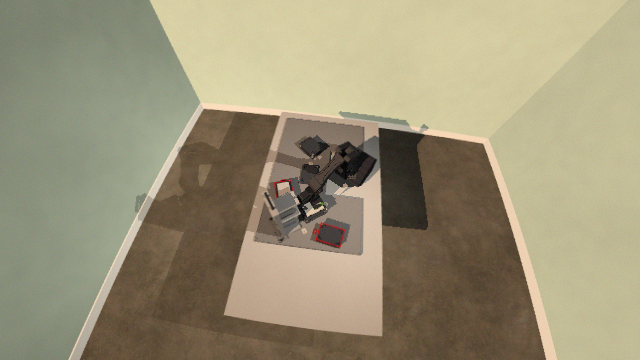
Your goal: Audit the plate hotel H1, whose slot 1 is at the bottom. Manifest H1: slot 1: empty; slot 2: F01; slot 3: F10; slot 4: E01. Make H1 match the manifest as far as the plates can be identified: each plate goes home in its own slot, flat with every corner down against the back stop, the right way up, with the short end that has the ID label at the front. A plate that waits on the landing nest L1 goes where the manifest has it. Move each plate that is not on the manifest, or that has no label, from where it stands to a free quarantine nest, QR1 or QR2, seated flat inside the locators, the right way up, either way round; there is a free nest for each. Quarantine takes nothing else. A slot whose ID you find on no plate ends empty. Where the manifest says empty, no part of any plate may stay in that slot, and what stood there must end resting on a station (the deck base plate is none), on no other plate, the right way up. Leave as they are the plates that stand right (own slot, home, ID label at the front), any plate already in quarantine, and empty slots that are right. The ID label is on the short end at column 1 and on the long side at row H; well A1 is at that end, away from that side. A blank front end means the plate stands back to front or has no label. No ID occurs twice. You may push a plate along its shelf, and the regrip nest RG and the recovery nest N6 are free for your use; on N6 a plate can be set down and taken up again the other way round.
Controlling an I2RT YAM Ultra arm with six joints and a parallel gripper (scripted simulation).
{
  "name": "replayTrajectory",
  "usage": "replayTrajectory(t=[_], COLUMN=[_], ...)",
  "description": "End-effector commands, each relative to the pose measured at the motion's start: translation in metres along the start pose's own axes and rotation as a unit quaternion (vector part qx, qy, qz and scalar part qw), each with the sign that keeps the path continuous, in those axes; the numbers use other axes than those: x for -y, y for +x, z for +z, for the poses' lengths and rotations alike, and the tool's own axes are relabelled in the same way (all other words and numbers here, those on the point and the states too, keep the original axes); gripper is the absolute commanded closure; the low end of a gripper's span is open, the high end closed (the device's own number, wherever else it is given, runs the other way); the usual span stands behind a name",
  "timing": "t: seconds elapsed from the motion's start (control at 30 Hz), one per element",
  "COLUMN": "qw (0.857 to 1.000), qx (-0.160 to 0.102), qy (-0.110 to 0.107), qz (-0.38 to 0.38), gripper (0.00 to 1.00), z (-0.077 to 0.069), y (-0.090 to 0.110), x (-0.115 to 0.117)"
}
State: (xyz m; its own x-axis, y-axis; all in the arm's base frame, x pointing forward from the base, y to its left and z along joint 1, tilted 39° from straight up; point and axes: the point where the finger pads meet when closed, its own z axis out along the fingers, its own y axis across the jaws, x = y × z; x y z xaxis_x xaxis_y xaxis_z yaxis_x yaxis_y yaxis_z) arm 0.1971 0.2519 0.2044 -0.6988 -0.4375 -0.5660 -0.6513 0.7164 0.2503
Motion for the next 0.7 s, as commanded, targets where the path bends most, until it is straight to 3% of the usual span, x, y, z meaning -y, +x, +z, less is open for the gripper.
replayTrajectory(t=[0.0,0.67], qw=[1.000,1.000], qx=[0.022,0.022], qy=[-0.004,-0.004], qz=[-0.003,-0.003], gripper=[0.00,0.00], z=[-0.025,-0.073], y=[-0.010,-0.007], x=[-0.002,-0.002])
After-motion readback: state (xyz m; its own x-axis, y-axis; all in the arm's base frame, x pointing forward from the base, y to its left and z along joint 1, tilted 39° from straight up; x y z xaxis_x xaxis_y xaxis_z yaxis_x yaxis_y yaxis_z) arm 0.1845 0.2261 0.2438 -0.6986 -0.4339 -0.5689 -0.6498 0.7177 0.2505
